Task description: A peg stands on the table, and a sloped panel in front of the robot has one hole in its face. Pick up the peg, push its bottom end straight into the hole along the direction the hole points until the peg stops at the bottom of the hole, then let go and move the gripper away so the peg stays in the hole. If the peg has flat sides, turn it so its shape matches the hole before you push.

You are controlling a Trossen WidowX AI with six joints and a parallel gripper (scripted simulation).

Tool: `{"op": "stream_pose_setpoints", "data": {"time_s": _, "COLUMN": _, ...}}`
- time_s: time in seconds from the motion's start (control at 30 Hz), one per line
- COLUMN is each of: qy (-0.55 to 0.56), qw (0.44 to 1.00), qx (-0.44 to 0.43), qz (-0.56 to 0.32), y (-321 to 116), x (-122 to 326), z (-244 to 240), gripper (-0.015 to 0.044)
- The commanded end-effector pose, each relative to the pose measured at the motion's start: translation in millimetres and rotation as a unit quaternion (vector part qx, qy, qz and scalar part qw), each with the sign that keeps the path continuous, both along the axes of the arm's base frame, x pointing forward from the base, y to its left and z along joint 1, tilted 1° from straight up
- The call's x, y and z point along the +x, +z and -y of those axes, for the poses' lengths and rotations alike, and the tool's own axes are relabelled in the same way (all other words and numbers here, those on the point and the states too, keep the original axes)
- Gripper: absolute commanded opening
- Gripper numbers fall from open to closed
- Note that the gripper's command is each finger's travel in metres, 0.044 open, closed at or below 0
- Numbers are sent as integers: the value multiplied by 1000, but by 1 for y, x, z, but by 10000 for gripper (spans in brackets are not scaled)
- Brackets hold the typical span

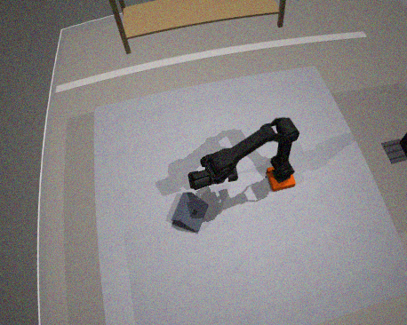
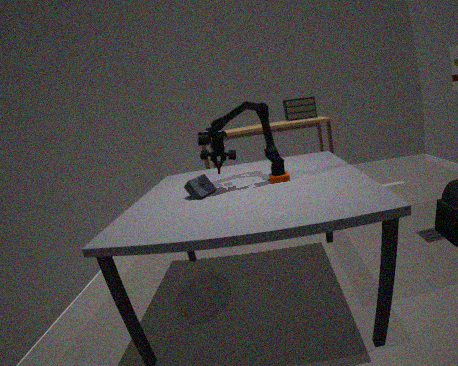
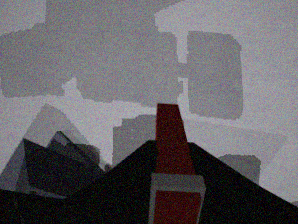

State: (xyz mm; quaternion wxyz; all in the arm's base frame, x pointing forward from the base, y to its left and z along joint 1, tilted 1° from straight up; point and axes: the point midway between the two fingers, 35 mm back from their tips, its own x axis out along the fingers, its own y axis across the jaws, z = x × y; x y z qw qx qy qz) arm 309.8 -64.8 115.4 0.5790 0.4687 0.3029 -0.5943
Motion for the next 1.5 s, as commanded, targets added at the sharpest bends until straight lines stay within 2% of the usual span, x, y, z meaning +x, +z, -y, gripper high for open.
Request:
{"op": "stream_pose_setpoints", "data": {"time_s": 0.0, "qy": 19, "qw": 1000, "qx": -11, "qz": -3, "y": -1, "x": 1, "z": -4, "gripper": 0}}
{"op": "stream_pose_setpoints", "data": {"time_s": 1.47, "qy": 180, "qw": 979, "qx": -94, "qz": -9, "y": 3, "x": 16, "z": -56, "gripper": 0}}
